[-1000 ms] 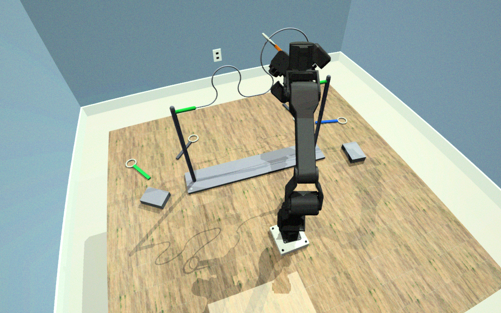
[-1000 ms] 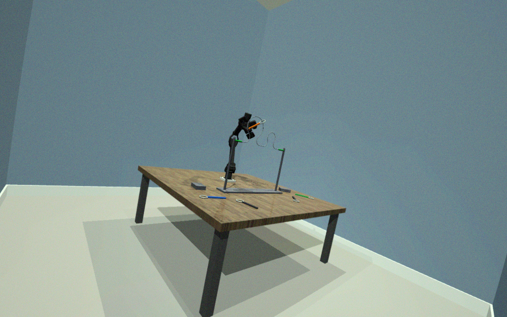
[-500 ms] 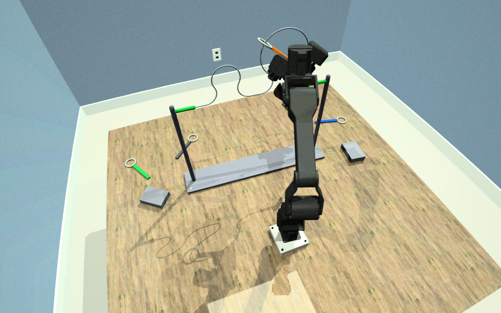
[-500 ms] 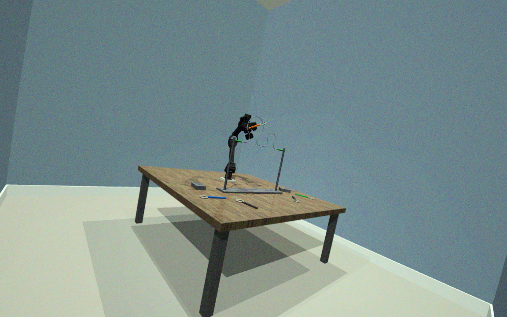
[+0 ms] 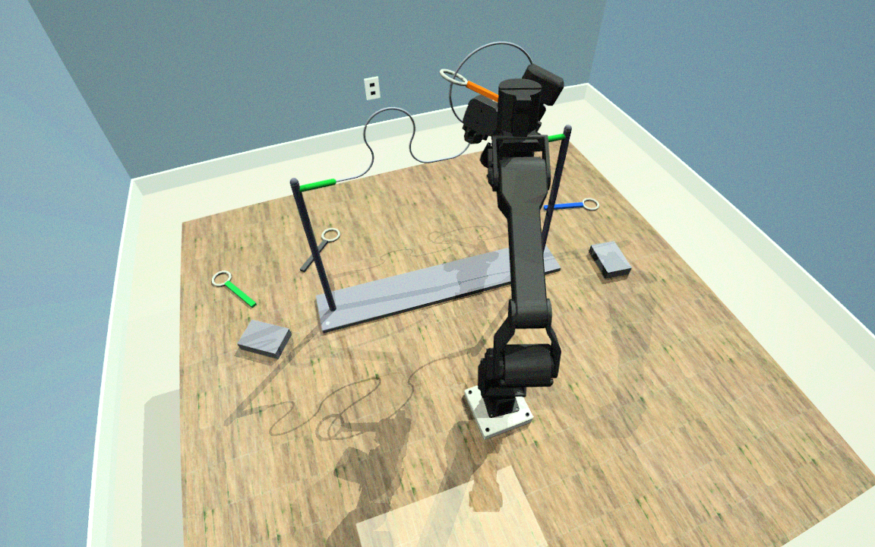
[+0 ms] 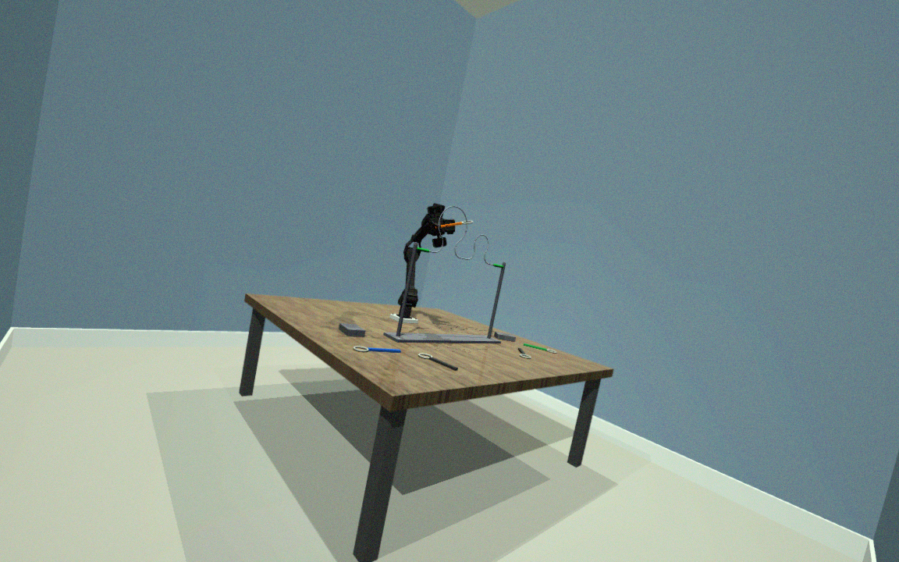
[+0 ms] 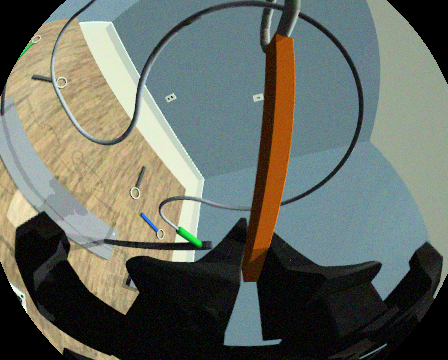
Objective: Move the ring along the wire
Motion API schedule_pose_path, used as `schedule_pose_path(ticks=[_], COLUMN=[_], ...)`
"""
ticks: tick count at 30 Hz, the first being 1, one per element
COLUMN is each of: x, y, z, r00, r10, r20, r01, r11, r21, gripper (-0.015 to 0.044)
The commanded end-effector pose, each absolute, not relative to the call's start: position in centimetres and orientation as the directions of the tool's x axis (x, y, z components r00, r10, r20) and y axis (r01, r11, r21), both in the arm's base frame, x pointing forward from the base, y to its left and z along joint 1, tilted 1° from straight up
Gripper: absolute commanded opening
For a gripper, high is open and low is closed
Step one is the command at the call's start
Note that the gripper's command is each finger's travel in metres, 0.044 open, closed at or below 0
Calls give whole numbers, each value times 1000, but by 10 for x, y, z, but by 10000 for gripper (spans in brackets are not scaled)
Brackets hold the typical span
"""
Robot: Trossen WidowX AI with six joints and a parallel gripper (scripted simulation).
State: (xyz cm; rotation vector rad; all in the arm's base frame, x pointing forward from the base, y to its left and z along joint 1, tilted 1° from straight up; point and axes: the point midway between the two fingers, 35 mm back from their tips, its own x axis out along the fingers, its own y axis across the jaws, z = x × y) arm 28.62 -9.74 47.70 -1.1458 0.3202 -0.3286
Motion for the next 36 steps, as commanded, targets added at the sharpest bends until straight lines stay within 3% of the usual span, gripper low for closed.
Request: schedule_pose_path(ticks=[1,36], x=[282,282], y=[-98,-100], z=[482,495], r00=[907,899], r10=[-420,-401], r20=[-40,176], r01=[108,145], r11=[323,-105], r21=[-940,-984], gripper=[-150,-150])
